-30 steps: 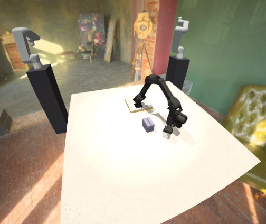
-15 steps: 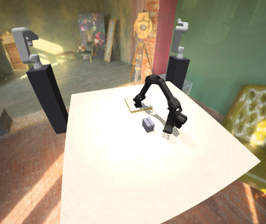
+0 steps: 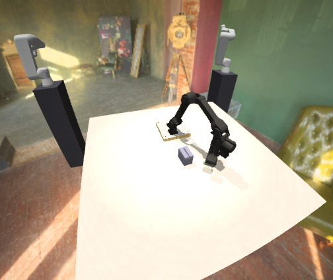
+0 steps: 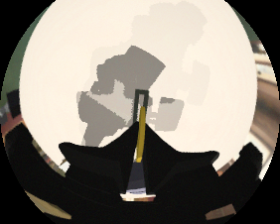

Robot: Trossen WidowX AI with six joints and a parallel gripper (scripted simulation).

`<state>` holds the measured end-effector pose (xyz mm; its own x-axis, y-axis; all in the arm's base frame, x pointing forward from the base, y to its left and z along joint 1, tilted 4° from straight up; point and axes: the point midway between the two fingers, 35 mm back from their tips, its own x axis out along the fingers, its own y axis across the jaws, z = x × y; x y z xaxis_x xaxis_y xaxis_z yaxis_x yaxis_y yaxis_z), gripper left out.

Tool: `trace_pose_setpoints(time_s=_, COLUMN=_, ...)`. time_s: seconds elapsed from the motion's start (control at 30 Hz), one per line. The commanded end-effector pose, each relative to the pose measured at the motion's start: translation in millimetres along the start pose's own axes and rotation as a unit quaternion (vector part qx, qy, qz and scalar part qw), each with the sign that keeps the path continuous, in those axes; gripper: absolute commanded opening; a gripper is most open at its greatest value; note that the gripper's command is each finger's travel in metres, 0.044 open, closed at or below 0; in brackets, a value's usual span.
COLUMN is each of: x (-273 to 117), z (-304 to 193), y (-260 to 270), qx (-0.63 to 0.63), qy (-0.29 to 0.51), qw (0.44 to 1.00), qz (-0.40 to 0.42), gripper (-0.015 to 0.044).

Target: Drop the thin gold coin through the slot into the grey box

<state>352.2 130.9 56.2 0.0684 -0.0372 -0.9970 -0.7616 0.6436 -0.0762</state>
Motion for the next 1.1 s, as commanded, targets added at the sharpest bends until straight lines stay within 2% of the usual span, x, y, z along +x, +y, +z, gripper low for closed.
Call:
trace_pose_setpoints(time_s=0.0, x=-12.5, z=1.9, y=-0.9, qx=0.0, qy=-0.004, qw=1.0, qz=-0.002, gripper=0.0)
trace_pose_setpoints(time_s=0.83, x=-71.0, z=-1.7, y=0.9, qx=0.003, qy=-0.004, qw=1.0, qz=-0.002, gripper=0.0)
trace_pose_setpoints(time_s=1.07, x=-71.2, z=-4.1, y=0.7, qx=0.111, qy=-0.004, qw=0.994, qz=-0.001, gripper=0.0)
